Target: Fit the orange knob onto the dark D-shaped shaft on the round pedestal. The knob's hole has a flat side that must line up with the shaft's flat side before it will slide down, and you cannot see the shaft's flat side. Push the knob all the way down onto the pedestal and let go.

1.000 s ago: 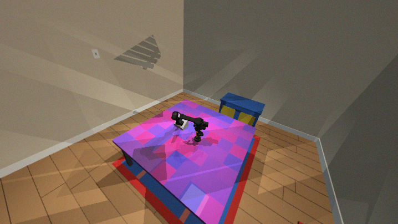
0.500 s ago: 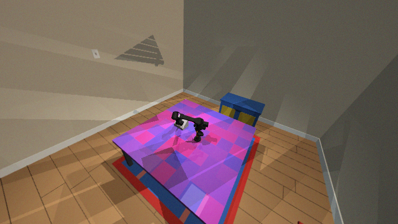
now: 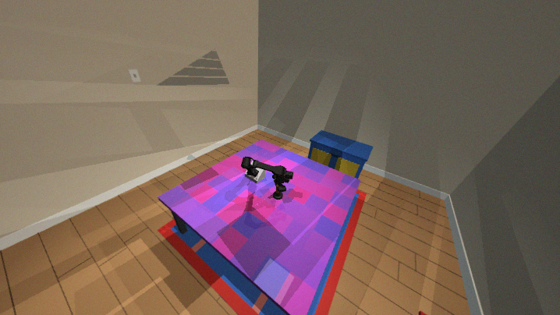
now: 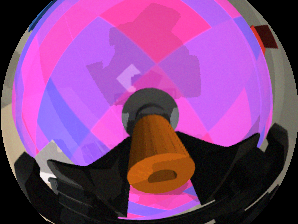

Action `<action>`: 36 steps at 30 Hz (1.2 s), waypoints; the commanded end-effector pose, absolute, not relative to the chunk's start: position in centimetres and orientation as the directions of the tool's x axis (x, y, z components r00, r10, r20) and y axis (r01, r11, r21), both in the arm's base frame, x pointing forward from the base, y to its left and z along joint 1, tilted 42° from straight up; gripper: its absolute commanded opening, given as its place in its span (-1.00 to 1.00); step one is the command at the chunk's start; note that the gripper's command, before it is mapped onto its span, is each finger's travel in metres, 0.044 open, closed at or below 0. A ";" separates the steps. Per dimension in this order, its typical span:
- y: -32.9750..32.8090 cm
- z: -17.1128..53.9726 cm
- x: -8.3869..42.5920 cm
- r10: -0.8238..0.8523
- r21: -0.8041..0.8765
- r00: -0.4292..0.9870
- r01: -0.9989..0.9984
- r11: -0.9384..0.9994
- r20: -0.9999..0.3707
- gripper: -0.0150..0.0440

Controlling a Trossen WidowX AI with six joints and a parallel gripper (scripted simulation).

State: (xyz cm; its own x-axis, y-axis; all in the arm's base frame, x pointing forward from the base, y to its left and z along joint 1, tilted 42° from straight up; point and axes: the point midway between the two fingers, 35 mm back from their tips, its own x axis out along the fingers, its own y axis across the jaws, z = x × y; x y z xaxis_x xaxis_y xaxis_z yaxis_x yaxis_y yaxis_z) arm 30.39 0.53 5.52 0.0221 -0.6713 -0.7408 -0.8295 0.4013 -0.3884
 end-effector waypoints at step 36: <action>0.8 5.6 30.7 -0.671 -0.266 0.025 -0.929 0.259 -0.741 -0.49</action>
